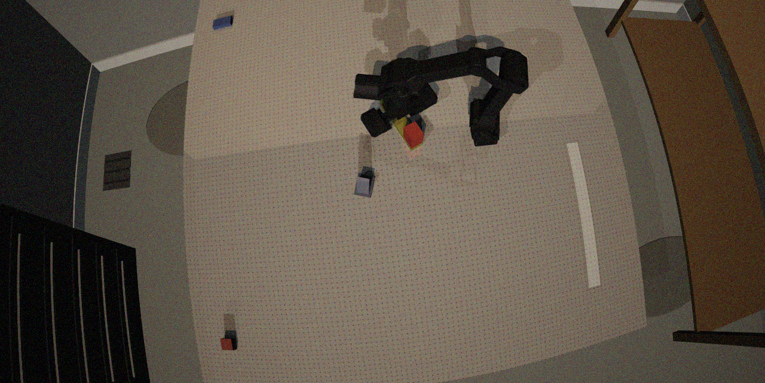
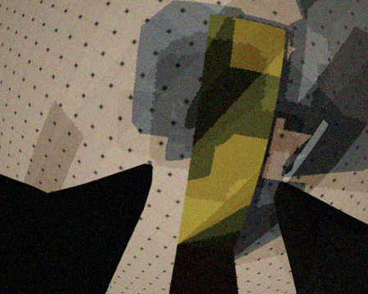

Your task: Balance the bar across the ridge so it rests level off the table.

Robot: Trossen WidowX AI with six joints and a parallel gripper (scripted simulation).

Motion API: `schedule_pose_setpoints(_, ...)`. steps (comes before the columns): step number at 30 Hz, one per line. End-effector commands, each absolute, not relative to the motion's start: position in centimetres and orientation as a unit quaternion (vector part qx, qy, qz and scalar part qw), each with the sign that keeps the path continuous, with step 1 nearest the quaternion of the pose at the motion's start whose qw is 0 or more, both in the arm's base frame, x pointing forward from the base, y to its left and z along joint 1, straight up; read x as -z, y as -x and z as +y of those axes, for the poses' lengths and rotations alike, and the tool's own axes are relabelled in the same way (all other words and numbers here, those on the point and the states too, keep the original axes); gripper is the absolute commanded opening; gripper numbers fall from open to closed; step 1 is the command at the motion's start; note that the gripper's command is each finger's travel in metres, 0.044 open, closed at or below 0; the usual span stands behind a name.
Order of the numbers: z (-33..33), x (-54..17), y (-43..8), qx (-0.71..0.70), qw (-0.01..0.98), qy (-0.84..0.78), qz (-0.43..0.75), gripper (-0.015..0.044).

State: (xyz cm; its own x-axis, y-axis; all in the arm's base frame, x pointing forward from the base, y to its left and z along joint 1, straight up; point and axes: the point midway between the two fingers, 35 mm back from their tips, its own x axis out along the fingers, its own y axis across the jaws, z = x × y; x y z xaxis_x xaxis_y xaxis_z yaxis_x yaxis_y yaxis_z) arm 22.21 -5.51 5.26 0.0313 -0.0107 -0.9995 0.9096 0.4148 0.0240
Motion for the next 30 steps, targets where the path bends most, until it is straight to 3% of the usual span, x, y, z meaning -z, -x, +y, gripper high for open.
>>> schedule_pose_setpoints(1,-5.41,-4.54,-21.96,0.381,0.601,-0.386,0.587,0.0315)
schedule_pose_setpoints(15,-5.41,-4.51,-21.96,0.381,0.601,-0.386,0.587,0.0315)
schedule_pose_setpoints(21,-5.46,-4.63,-22.02,0.381,0.603,-0.384,0.586,0.0157)
schedule_pose_setpoints(28,-5.46,-4.63,-22.02,0.381,0.603,-0.384,0.586,0.0111)
schedule_pose_setpoints(30,-5.47,-4.79,-22.05,0.381,0.603,-0.384,0.586,0.0058)
